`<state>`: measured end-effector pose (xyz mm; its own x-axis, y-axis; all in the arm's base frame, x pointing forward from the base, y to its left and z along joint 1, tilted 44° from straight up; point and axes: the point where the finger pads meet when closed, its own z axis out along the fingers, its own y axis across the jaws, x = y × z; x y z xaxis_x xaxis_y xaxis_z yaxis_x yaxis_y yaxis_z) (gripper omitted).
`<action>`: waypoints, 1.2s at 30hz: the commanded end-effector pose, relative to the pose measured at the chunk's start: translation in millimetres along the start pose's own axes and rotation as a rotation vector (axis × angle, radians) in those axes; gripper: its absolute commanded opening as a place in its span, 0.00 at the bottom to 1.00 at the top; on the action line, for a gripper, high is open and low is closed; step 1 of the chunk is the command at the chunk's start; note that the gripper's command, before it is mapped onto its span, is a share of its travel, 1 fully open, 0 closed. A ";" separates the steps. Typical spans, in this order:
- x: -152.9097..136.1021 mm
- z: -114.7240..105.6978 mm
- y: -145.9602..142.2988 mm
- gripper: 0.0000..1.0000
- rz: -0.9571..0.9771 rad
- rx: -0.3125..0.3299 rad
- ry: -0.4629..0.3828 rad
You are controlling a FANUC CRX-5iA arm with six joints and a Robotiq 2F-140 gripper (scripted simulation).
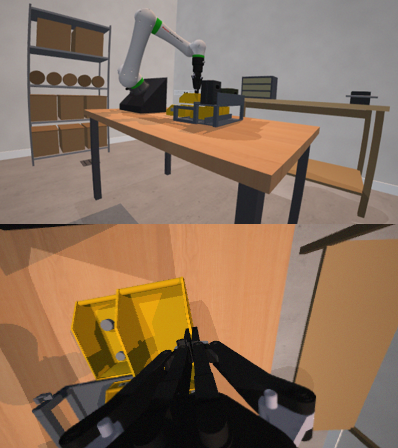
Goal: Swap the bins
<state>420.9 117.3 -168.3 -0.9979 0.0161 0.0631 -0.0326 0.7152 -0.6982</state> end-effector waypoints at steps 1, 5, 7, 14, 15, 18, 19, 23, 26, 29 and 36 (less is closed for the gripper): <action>-0.6 0.7 0.2 0.10 0.000 -0.001 -0.002; -0.6 5.3 0.2 0.10 0.000 -0.001 -0.002; -0.6 8.9 0.2 0.10 0.000 -0.001 -0.002; -0.6 23.5 0.3 0.10 0.000 -0.001 -0.002; -0.6 23.5 0.3 0.10 0.000 -0.001 -0.002; -0.6 32.5 0.3 0.10 0.000 -0.001 -0.002; -0.6 35.6 0.3 0.10 0.000 -0.001 -0.002; -0.6 47.8 0.4 0.10 0.000 -0.001 -0.002; -0.6 56.4 0.4 0.10 0.000 -0.001 -0.002; -0.6 63.7 0.5 0.10 0.000 -0.001 -0.002; -0.6 72.4 0.5 0.10 0.000 -0.001 -0.002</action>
<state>416.9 68.0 -218.6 -0.9979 0.0163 0.0633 -0.0326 0.7150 -0.6983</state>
